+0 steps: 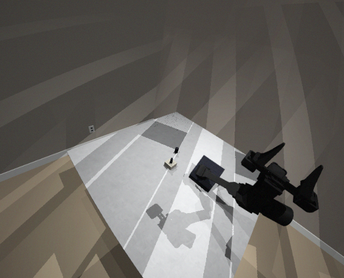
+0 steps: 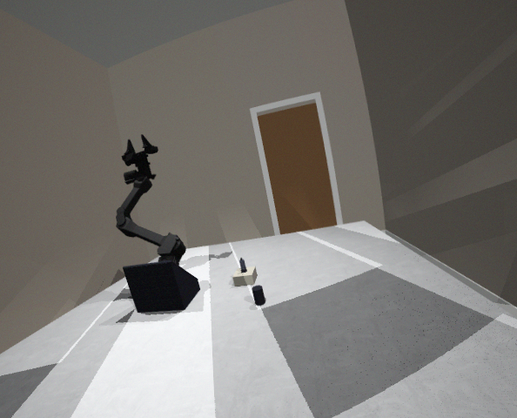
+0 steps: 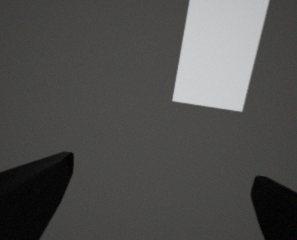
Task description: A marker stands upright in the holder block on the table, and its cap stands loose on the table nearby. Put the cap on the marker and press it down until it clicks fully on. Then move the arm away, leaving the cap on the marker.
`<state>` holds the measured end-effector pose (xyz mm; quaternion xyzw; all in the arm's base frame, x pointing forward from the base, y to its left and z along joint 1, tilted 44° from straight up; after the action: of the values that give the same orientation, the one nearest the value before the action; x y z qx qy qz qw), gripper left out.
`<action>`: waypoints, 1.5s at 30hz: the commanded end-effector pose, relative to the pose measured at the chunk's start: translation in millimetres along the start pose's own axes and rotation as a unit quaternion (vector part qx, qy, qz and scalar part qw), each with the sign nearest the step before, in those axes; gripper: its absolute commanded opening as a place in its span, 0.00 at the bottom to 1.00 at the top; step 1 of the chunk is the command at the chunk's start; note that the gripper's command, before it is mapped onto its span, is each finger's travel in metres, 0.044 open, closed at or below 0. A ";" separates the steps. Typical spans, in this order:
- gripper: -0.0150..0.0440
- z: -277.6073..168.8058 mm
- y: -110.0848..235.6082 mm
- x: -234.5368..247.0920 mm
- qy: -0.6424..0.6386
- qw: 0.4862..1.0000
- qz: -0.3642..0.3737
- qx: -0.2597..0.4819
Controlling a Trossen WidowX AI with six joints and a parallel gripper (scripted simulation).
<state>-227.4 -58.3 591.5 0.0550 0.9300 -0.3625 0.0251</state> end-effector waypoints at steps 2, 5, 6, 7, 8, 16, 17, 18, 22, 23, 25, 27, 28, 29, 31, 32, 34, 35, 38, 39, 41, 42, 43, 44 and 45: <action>0.84 -0.5 -1.1 -9.3 0.003 1.000 -0.013 0.009; 0.71 -10.8 -2.6 -52.6 0.056 0.995 -0.063 0.046; 0.68 -16.3 -2.2 -67.2 0.087 0.992 -0.075 0.058; 0.68 -21.2 -1.7 -81.9 0.118 0.987 -0.086 0.069; 0.68 -24.3 -1.3 -91.9 0.138 0.983 -0.094 0.077; 0.68 -36.6 7.9 -180.5 0.327 0.919 -0.161 0.152; 0.68 -36.7 9.0 -187.3 0.341 0.912 -0.165 0.159; 0.68 -36.7 9.8 -192.2 0.351 0.906 -0.169 0.163; 0.68 -37.0 13.7 -218.5 0.394 0.881 -0.187 0.184; 0.68 -36.5 15.6 -230.9 0.413 0.868 -0.196 0.193; 0.68 -33.5 20.7 -261.3 0.458 0.835 -0.217 0.216; 0.68 -28.4 25.8 -289.4 0.496 0.801 -0.237 0.238; 0.68 -25.7 28.0 -300.6 0.511 0.786 -0.246 0.246; 0.68 -22.4 30.5 -312.7 0.527 0.770 -0.255 0.255; 0.68 -14.9 34.8 -333.2 0.545 0.748 -0.273 0.264; 0.68 -9.3 37.2 -344.7 0.547 0.742 -0.285 0.263; 0.68 4.1 43.2 -370.6 0.562 0.717 -0.312 0.269; 0.68 9.3 46.1 -381.0 0.575 0.699 -0.322 0.278; 0.68 26.2 55.1 -410.4 0.609 0.643 -0.351 0.305; 0.68 32.3 58.3 -419.7 0.618 0.624 -0.361 0.313; 0.68 40.3 62.4 -430.8 0.626 0.604 -0.374 0.322; 0.68 44.2 64.3 -435.2 0.624 0.602 -0.383 0.320; 0.68 50.4 67.4 -442.0 0.620 0.598 -0.396 0.318; 0.68 57.6 71.0 -449.6 0.617 0.593 -0.410 0.316; 0.68 65.7 74.9 -458.5 0.620 0.578 -0.424 0.320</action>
<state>212.9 -77.7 552.9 -0.0936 0.4879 -0.4897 -0.7165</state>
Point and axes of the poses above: the point midway between the two fingers, 35 mm back from their tips, its own y axis back along the fingers, its own x axis across the jaws, z = x × y, the point moved 7 cm from there along y, back along the fingers, and after that the axes turned 10 degrees about -y, right-handed, at the moved point
